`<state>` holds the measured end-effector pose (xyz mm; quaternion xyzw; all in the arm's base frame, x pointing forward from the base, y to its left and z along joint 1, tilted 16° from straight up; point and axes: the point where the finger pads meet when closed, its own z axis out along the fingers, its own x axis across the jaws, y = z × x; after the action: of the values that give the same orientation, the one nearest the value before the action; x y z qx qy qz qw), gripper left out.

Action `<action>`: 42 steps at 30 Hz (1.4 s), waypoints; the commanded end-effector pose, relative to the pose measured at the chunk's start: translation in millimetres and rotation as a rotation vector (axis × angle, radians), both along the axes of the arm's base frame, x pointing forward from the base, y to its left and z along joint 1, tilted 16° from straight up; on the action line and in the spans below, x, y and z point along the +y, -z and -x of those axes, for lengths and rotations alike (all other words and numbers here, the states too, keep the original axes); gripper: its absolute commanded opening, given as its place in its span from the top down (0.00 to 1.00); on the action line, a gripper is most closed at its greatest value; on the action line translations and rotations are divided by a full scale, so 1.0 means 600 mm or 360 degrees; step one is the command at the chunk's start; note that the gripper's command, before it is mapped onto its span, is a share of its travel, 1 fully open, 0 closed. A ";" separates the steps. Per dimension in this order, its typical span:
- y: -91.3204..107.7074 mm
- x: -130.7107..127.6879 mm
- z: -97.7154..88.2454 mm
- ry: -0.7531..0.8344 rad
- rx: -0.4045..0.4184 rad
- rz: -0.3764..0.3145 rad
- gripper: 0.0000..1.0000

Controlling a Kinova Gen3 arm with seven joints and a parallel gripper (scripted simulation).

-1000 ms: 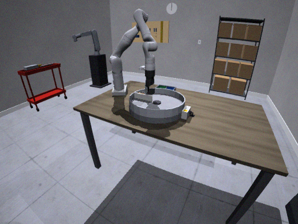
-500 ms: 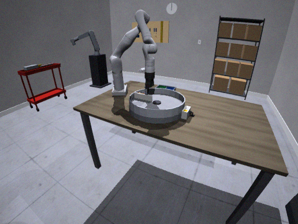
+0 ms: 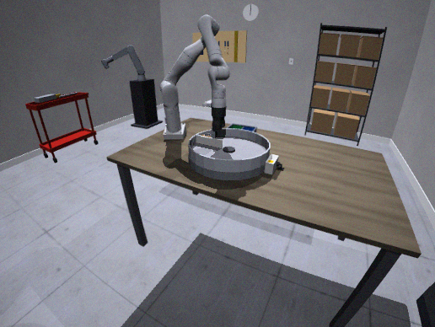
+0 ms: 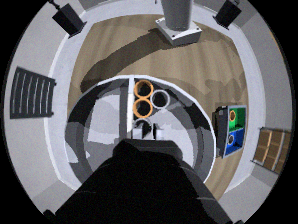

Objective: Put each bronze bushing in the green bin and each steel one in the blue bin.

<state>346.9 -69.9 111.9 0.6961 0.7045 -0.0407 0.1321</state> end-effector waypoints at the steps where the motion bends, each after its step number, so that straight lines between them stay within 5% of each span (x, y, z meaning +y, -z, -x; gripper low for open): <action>1: 0.005 -0.003 0.000 0.0006 0.0002 0.0001 0.55; 32: 0.029 -0.009 -0.003 0.0007 0.0002 0.0001 0.55; 33: 0.029 -0.009 -0.003 0.0006 0.0002 0.0001 1.00; 42: 0.030 -0.005 -0.003 0.0002 0.0004 -0.0007 1.00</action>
<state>348.1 -72.7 93.7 0.6969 0.7042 -0.0405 0.1293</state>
